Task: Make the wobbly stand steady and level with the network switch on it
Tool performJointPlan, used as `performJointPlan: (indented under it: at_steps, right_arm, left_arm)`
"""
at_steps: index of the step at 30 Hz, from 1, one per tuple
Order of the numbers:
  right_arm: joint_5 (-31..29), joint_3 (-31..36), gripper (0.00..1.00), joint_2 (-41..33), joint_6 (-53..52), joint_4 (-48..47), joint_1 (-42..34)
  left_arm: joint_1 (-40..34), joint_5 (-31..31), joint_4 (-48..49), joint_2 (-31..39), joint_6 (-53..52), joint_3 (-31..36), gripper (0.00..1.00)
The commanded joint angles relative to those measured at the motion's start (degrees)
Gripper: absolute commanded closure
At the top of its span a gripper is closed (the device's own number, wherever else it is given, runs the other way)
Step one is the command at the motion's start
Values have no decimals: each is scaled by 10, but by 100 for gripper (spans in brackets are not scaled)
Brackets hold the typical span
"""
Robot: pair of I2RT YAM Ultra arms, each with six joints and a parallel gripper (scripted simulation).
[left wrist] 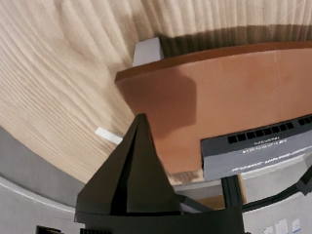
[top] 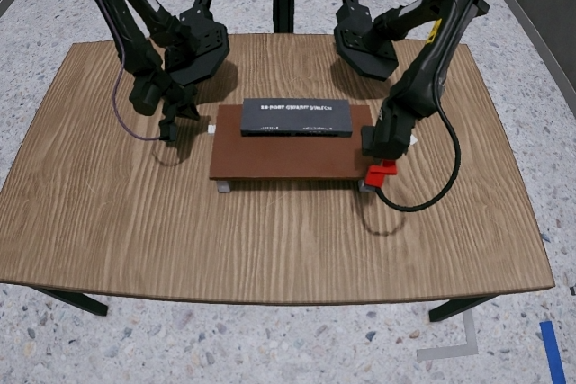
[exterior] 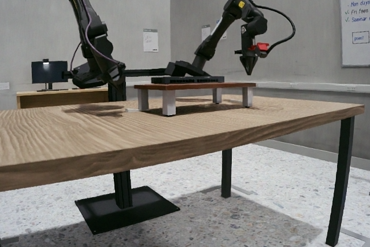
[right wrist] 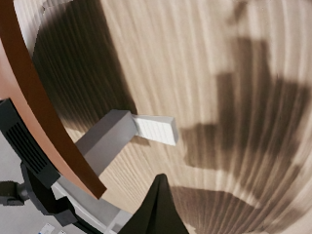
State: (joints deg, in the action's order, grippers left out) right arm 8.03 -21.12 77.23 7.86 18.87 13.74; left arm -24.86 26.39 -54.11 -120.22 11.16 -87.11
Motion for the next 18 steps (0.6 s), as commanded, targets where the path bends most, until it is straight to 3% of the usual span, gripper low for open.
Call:
performJointPlan:
  at_steps: [1,5,9,18]
  right_arm:
    - [8,-24,100,0,6,-6,-4]
    - [2,-31,100,-7,4,-11,-10]
    - [-6,-27,100,-18,-4,-14,-12]
    - [-11,-55,100,-36,-11,-30,-21]
  left_arm:
    - [-12,3,-10,6,4,-20,100]
    - [7,-7,10,21,-3,16,100]
    - [-6,-10,17,32,-5,-6,100]
    - [26,-33,65,72,-15,31,100]
